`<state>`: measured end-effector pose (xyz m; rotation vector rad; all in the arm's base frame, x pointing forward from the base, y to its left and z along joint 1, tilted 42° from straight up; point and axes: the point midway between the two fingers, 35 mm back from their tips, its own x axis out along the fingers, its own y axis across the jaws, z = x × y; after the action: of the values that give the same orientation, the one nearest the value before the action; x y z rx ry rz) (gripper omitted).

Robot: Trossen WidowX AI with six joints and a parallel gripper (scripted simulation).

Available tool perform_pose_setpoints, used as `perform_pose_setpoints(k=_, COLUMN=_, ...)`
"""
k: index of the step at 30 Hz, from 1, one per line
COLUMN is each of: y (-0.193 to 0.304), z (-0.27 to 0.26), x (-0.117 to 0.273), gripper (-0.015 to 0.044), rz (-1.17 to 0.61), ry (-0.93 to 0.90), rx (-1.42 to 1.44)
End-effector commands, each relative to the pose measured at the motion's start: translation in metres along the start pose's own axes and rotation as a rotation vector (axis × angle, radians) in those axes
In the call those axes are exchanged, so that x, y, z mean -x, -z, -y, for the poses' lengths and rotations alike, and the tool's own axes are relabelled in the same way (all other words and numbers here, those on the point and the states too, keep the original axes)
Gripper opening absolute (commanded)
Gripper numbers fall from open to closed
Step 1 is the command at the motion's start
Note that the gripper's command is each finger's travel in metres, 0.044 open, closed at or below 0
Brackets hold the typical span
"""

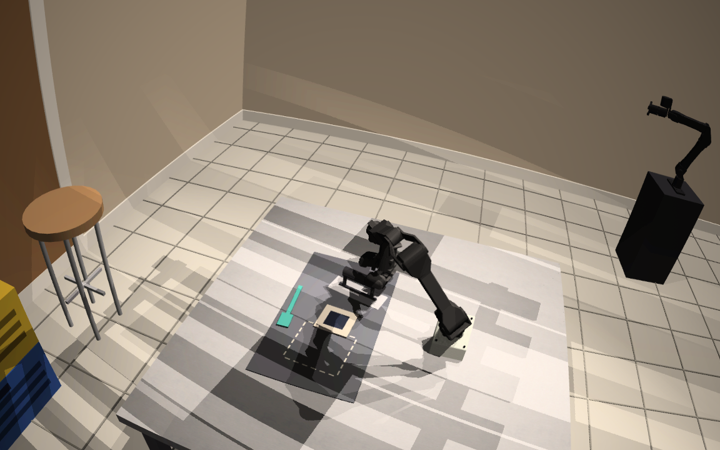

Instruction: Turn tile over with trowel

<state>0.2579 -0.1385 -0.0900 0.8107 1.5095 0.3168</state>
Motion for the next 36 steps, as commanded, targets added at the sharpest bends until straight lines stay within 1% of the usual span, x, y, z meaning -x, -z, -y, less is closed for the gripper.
perform_pose_setpoints(k=1, y=0.000, z=0.000, x=0.000, gripper=0.0026, rz=0.000, ry=0.000, rx=0.000)
perform_pose_setpoints(k=4, y=-0.001, z=0.008, x=0.002, gripper=0.0100, rz=0.001, ry=0.002, rx=0.000)
perform_pose_setpoints(k=18, y=0.000, z=0.082, x=0.021, gripper=0.0100, rz=0.005, ry=0.003, rx=-0.004)
perform_pose_setpoints(k=36, y=0.001, z=0.080, x=0.021, gripper=0.0100, rz=0.008, ry=0.000, rx=-0.010)
